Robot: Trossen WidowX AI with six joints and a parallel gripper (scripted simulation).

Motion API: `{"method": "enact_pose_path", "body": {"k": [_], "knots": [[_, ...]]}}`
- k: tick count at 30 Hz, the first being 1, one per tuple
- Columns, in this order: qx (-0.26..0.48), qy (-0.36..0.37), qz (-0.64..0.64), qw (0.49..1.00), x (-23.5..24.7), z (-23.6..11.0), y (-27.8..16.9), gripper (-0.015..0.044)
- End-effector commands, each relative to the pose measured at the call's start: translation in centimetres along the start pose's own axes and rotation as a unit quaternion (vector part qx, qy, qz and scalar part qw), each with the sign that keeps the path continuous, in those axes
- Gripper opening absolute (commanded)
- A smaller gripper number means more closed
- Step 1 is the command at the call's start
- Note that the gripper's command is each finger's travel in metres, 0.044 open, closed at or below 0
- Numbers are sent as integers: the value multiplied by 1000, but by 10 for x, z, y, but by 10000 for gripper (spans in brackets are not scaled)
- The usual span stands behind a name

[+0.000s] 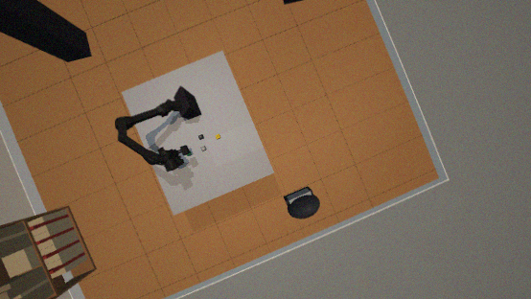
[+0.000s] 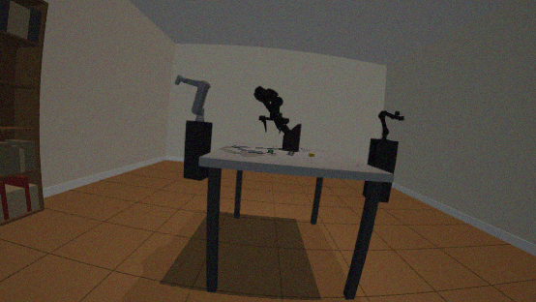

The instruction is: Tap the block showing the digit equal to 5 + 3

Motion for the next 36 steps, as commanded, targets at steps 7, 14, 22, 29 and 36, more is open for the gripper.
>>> {"method": "enact_pose_path", "body": {"k": [7,14,22,29,36], "knots": [[0,0,-1,1000,-1,14,1,348],[1,-3,-2,1000,-1,81,-1,164],[1,-3,-2,1000,-1,81,-1,20],[1,-3,-2,1000,-1,81,-1,20],[1,-3,-2,1000,-1,91,-1,20]]}}
Point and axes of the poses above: the point midway between the two fingers, 35 mm back from their tips, its own z axis out along the fingers, its own x axis across the jaws, y = z × x, the point moved 9 cm from there along -z, back along the fingers, and after that the axes turned 7 degrees about -z, right-handed, at the moved point
